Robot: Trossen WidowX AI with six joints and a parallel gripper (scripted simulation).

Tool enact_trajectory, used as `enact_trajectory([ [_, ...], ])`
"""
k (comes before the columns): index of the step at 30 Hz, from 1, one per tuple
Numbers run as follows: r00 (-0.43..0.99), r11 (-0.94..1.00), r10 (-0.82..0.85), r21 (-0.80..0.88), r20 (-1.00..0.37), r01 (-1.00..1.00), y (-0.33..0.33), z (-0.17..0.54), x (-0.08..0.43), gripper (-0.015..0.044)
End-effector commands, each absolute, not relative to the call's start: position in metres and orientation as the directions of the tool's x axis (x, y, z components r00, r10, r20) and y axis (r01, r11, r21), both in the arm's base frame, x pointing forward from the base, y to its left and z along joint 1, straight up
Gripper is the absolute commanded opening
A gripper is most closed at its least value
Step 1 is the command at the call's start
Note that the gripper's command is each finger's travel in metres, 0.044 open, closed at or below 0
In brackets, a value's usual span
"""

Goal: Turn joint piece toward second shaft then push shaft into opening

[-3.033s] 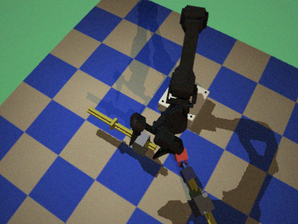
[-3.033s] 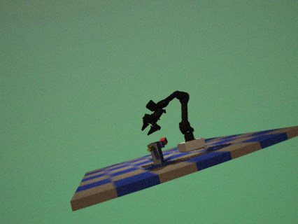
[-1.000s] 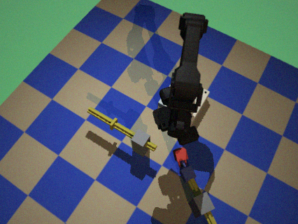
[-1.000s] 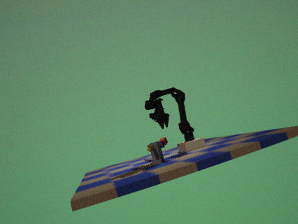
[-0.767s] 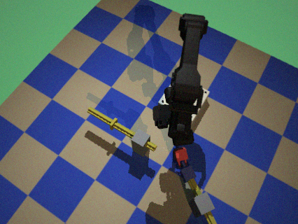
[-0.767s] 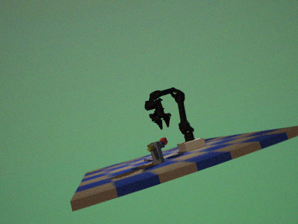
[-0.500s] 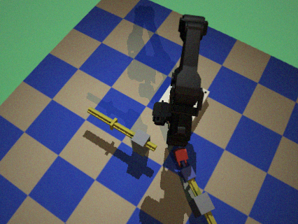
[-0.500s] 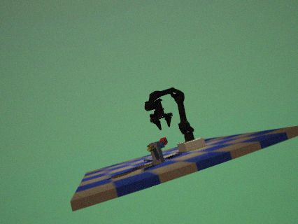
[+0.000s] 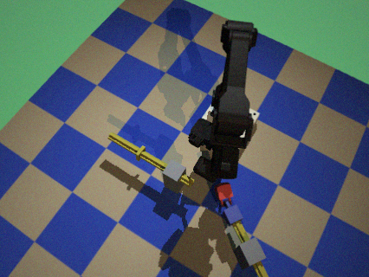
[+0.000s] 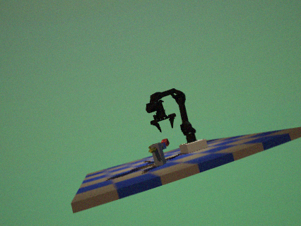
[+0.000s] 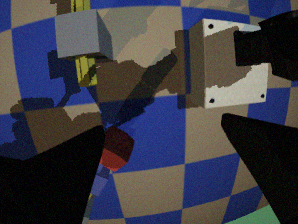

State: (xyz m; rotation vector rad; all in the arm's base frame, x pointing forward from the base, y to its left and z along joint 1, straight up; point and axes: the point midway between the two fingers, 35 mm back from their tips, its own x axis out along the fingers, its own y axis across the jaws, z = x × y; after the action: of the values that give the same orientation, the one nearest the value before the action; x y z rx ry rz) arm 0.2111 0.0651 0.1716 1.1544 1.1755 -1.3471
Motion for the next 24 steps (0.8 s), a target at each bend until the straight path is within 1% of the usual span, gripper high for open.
enact_trajectory([
  [1,-0.09,-0.176,-0.092,-0.073,-0.992,0.982,0.0647,0.1701,0.2115,0.044],
  [11,-0.108,-0.449,-0.11,-0.048,-0.988,0.892,0.0654,0.1677,0.2121,0.044],
  [24,-0.13,-0.73,-0.133,0.008,-0.983,0.683,0.0663,0.1647,0.2129,0.044],
])
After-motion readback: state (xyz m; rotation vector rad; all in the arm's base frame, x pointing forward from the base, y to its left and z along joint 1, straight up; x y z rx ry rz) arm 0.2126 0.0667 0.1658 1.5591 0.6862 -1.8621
